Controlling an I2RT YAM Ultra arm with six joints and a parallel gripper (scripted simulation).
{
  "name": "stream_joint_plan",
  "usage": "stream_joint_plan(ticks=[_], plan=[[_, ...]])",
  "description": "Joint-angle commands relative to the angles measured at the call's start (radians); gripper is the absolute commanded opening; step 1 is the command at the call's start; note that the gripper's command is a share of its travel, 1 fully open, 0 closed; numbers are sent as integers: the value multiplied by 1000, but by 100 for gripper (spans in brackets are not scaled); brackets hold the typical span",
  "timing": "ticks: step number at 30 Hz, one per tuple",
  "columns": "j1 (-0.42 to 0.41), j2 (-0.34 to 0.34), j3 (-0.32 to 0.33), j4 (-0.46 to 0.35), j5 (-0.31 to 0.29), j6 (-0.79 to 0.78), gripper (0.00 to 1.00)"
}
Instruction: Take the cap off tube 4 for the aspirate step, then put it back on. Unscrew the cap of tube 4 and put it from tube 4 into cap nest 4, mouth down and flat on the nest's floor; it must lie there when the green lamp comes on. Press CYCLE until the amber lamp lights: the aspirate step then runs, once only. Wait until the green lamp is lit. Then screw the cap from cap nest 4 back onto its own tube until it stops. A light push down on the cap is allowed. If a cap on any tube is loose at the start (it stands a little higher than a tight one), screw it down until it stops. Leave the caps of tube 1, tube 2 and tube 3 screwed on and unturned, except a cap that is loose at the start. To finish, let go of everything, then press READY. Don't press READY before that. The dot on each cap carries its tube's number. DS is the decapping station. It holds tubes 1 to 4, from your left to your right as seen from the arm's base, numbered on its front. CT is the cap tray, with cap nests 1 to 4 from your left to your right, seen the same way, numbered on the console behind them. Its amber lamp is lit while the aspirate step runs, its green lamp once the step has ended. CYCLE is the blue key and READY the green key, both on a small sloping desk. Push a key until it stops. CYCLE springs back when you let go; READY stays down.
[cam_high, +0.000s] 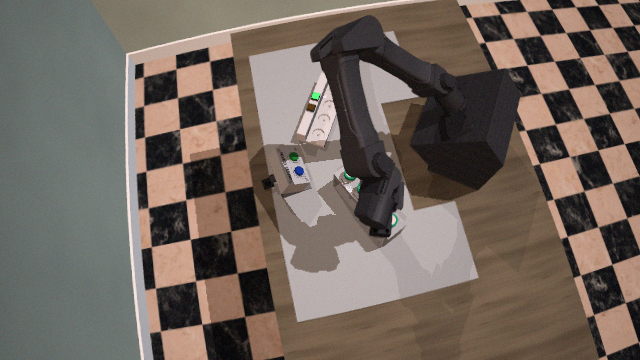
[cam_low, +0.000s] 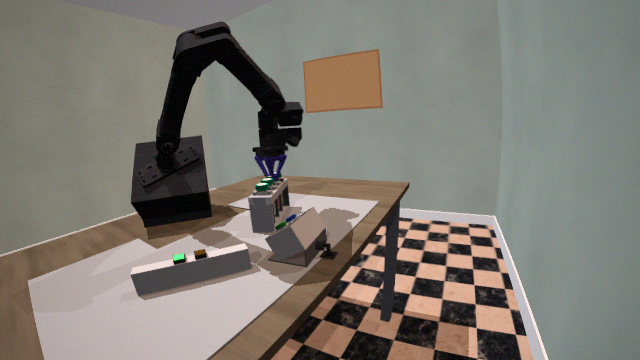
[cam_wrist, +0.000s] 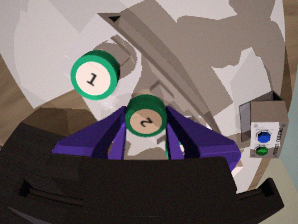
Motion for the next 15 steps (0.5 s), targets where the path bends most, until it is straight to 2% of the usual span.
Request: stream_joint_plan(ticks=[1,4,15], plan=[[6,-4,2,12,0,-3,0],[6,-4,2,12,0,-3,0],[6,-4,2,12,0,217,0]])
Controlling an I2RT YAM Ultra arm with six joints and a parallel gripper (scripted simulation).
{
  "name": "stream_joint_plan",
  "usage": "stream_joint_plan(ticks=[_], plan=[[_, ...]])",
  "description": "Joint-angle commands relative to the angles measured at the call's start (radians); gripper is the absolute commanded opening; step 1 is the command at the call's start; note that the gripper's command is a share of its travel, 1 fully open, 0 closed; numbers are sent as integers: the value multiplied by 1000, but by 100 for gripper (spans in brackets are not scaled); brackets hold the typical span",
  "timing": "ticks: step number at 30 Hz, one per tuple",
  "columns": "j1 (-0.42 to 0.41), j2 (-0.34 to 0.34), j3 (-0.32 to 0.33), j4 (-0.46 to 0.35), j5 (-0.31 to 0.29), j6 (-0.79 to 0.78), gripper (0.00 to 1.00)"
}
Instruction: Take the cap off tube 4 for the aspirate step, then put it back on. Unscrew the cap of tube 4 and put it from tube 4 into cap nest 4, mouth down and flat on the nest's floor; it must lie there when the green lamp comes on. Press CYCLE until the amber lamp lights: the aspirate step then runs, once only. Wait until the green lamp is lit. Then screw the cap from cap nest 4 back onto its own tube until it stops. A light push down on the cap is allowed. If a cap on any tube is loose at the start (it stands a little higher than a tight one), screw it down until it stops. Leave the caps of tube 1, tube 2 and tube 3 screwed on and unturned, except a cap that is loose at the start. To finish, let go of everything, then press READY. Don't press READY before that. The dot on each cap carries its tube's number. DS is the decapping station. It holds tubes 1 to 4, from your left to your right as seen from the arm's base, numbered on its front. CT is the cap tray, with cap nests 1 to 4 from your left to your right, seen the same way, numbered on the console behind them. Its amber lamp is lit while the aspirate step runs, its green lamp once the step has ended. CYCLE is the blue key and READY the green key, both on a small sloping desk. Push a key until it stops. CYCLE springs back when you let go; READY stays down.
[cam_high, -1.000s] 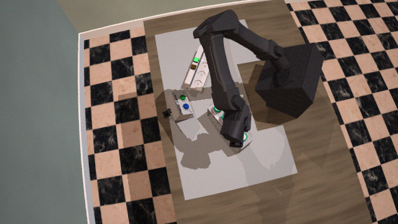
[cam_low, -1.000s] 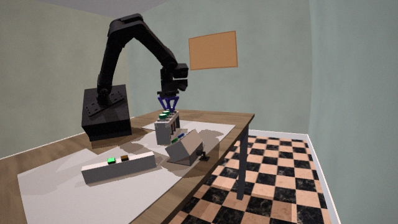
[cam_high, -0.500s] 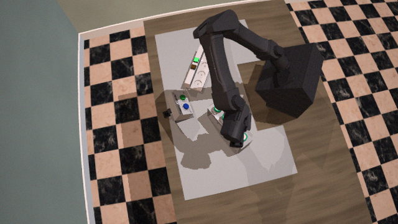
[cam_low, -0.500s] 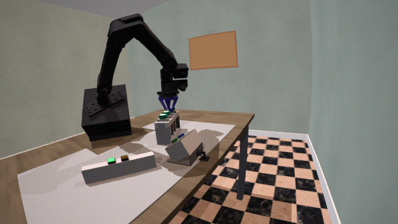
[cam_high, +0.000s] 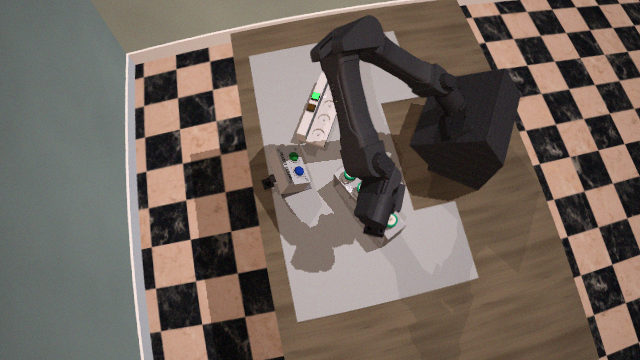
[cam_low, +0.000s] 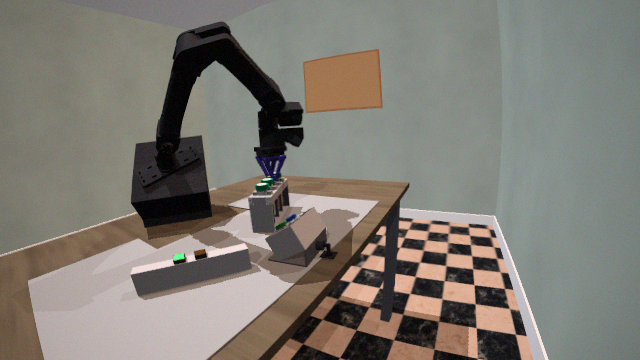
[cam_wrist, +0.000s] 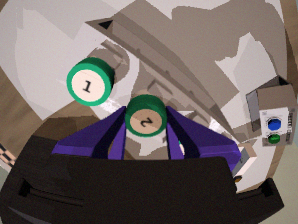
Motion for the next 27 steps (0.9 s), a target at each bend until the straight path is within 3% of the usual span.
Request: stream_joint_plan(ticks=[1,15,27], plan=[[6,-4,2,12,0,83,0],[6,-4,2,12,0,343,0],[6,-4,2,12,0,351,0]])
